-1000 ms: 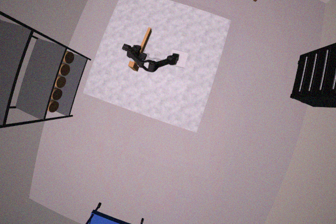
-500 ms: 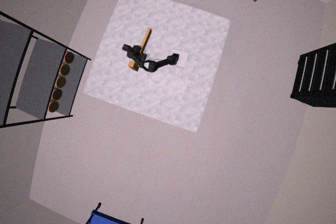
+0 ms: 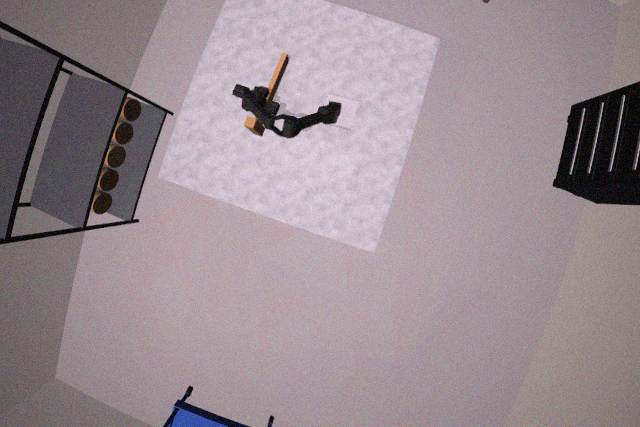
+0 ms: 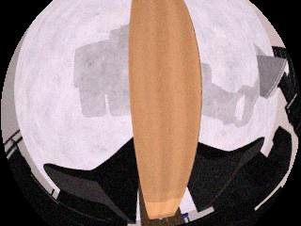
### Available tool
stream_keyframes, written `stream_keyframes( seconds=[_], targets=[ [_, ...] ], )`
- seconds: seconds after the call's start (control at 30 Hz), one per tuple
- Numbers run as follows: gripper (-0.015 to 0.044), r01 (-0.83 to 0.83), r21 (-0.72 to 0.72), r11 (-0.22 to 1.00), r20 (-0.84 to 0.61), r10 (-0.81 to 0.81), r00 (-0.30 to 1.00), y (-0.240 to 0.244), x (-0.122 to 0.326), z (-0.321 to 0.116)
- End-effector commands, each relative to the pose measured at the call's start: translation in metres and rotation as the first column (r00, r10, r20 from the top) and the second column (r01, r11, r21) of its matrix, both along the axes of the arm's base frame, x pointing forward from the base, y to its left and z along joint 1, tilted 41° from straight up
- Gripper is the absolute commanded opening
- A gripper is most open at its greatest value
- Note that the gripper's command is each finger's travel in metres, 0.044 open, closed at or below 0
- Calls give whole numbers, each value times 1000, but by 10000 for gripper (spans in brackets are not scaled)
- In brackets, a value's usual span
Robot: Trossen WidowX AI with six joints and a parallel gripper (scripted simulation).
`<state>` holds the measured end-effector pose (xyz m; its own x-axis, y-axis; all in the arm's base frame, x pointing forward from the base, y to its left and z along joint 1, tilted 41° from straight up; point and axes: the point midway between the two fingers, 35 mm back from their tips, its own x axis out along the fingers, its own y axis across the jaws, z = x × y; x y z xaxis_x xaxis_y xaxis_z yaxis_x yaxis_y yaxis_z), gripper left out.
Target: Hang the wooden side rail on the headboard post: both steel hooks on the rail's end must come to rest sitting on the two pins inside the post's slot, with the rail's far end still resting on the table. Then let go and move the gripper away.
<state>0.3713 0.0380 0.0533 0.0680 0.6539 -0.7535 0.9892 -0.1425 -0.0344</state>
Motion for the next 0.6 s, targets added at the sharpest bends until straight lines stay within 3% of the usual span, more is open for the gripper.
stream_keyframes(
  seconds=[0.0, 0.57],
  targets=[
    [0, 5, -1, 1000, 2, -5, 1000, -1, 2, 3],
    [0, 5, -1, 1000, 2, -5, 1000, 0, 2, 4]
  ],
)
